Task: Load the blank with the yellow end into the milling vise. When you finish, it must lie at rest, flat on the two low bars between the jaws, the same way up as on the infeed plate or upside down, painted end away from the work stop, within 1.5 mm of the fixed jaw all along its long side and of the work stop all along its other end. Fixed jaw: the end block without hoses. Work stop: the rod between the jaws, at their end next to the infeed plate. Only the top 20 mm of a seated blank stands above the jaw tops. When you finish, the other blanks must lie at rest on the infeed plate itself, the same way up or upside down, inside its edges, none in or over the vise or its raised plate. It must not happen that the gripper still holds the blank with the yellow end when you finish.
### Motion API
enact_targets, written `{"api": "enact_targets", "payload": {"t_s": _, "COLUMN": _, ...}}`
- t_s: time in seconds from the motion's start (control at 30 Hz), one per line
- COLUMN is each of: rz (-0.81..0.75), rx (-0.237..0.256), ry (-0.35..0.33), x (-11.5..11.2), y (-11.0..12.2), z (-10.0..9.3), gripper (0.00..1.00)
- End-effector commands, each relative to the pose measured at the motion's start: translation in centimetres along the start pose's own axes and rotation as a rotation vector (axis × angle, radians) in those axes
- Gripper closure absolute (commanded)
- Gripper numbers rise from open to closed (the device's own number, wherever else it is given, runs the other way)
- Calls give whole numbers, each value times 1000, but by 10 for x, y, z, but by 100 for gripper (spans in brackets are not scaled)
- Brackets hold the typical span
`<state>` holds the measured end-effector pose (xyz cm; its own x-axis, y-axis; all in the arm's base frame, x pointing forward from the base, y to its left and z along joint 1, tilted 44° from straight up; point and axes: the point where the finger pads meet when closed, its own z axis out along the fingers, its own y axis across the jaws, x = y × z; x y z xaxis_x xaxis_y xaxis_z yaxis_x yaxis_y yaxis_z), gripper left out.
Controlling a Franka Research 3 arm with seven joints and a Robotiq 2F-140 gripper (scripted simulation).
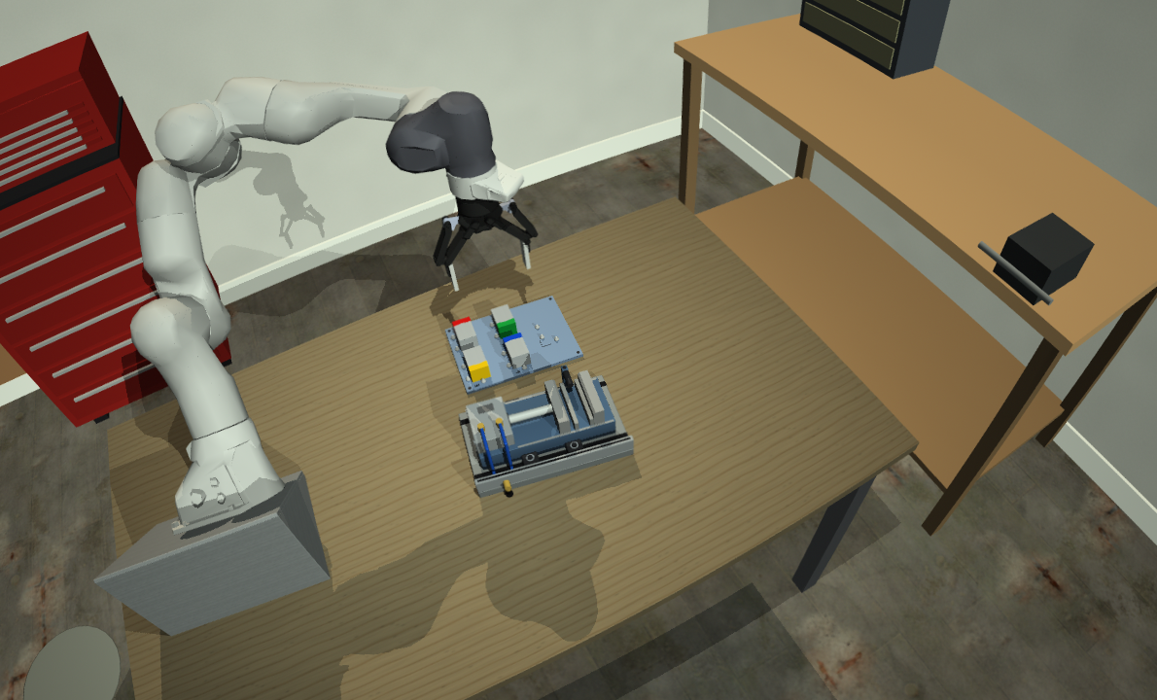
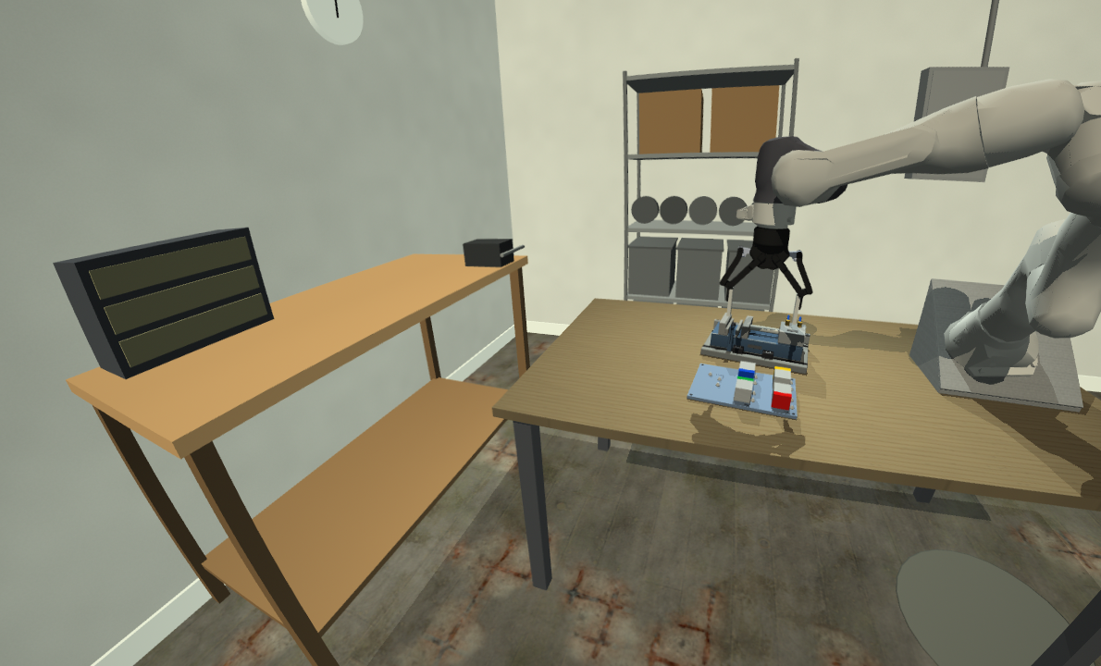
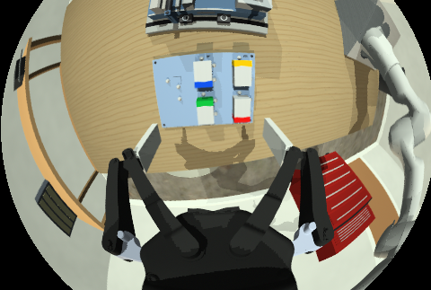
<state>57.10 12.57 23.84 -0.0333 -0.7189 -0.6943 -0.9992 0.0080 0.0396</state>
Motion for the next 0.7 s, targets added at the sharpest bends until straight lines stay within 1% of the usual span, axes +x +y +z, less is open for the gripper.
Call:
{"api": "enact_targets", "payload": {"t_s": 0.0, "rz": -6, "rx": -1, "ry": 2, "x": 0, "y": 0, "z": -2, "gripper": 0}}
{"api": "enact_targets", "payload": {"t_s": 0.07, "rz": -1, "rx": 0, "ry": 0, "x": 0, "y": 0, "z": -1, "gripper": 0}}
{"api": "enact_targets", "payload": {"t_s": 0.2, "rz": -6, "rx": -1, "ry": 2, "x": 0, "y": 1, "z": -7, "gripper": 0}}
{"api": "enact_targets", "payload": {"t_s": 0.67, "rz": -4, "rx": -1, "ry": 0, "x": 0, "y": 1, "z": -7, "gripper": 0}}
